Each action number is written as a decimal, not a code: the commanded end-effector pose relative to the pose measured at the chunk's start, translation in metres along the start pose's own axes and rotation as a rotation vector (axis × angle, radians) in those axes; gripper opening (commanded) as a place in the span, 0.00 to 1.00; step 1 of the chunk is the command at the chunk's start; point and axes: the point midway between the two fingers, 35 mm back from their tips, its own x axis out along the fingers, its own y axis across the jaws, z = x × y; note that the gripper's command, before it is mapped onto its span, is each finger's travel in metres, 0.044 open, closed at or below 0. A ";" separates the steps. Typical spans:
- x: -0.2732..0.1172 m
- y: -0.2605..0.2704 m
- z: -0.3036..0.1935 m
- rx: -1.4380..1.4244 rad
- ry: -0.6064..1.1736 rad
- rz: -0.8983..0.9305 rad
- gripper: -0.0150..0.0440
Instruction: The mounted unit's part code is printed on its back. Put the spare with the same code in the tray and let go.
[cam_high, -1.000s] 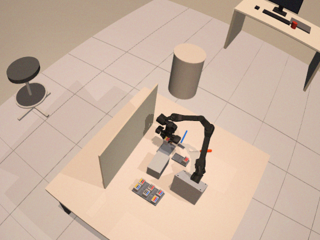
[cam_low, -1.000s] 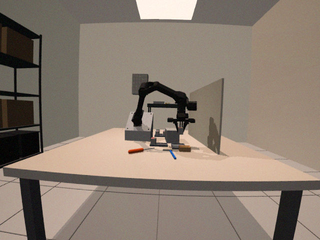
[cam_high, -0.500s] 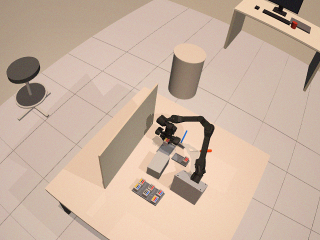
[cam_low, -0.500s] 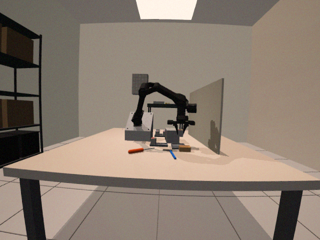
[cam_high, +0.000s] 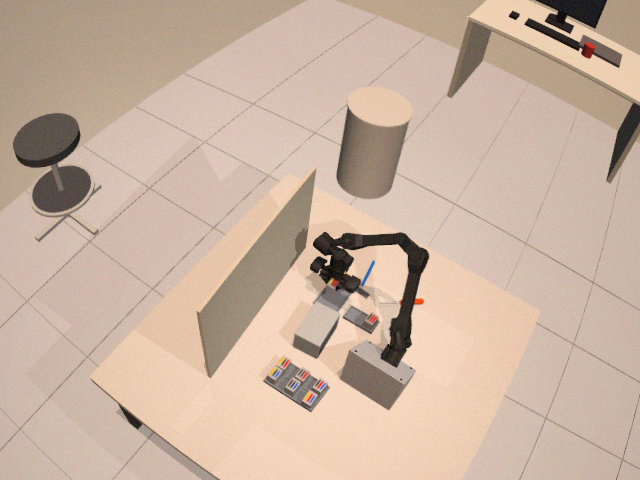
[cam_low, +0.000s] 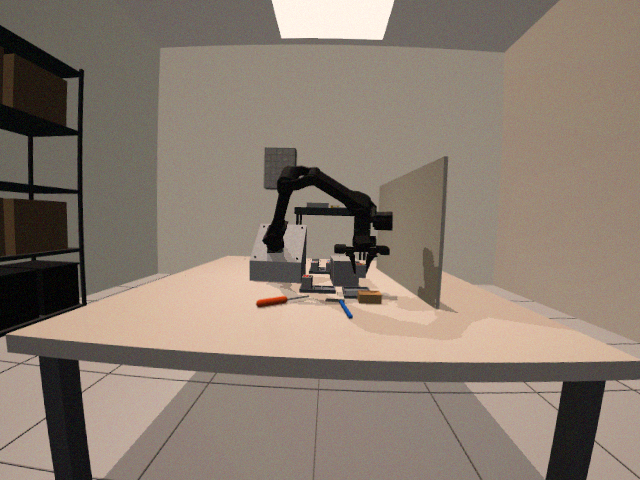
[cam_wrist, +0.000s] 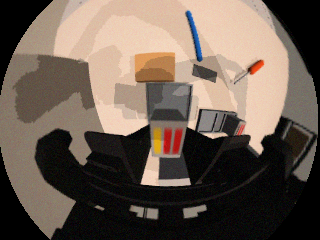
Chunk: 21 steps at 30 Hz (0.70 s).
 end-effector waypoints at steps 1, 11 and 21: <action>0.005 0.000 -0.001 -0.005 0.002 0.001 0.25; 0.015 -0.002 -0.001 -0.005 0.000 0.001 0.25; 0.025 -0.003 0.000 -0.006 -0.002 0.001 0.25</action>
